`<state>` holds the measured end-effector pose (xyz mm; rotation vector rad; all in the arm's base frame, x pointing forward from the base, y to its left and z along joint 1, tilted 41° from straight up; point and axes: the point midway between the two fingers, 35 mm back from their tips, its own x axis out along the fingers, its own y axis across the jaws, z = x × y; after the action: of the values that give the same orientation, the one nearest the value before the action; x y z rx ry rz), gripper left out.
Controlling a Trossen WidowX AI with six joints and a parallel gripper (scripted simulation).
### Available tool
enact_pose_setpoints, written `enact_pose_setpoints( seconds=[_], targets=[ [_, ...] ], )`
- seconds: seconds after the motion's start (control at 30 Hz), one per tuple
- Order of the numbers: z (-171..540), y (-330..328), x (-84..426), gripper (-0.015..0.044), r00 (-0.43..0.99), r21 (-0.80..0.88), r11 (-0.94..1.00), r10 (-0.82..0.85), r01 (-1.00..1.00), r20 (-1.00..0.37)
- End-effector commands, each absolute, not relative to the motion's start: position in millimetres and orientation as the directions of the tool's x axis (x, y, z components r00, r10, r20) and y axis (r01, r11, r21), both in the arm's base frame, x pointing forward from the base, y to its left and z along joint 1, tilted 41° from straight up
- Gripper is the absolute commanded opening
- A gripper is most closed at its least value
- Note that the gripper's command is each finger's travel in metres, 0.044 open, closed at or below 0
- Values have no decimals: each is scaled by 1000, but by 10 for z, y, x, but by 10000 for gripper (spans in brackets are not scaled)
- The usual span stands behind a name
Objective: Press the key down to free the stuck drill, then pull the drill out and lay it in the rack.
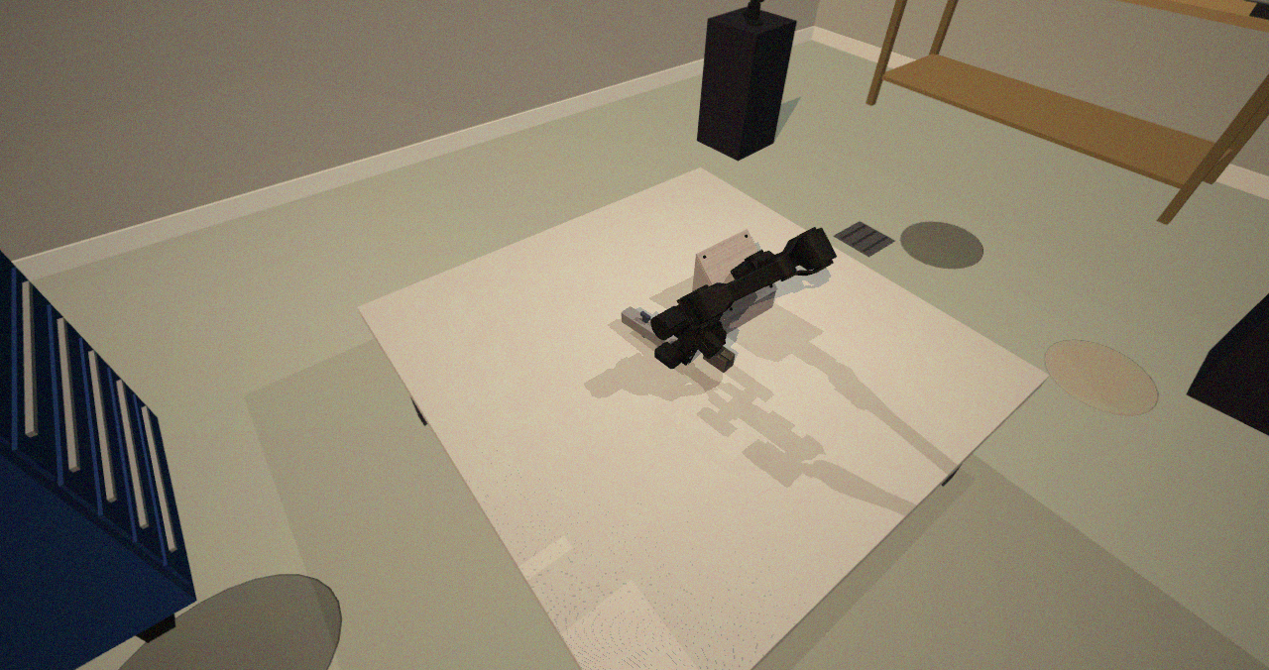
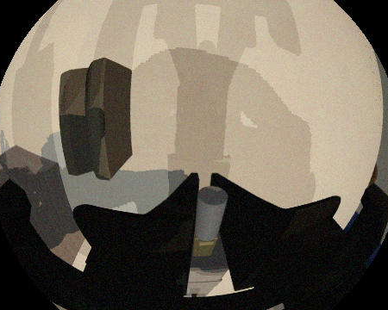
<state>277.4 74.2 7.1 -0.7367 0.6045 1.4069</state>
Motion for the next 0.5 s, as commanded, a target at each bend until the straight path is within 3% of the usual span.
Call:
enact_pose_setpoints(
  seconds=[0.0, 0.47],
  targets=[
    [121, 797, 2768, 0, 84, -99, 14, 649, -995, -756],
    [260, 940, 2753, 0, 84, -99, 14, 650, -995, -755]
  ],
)
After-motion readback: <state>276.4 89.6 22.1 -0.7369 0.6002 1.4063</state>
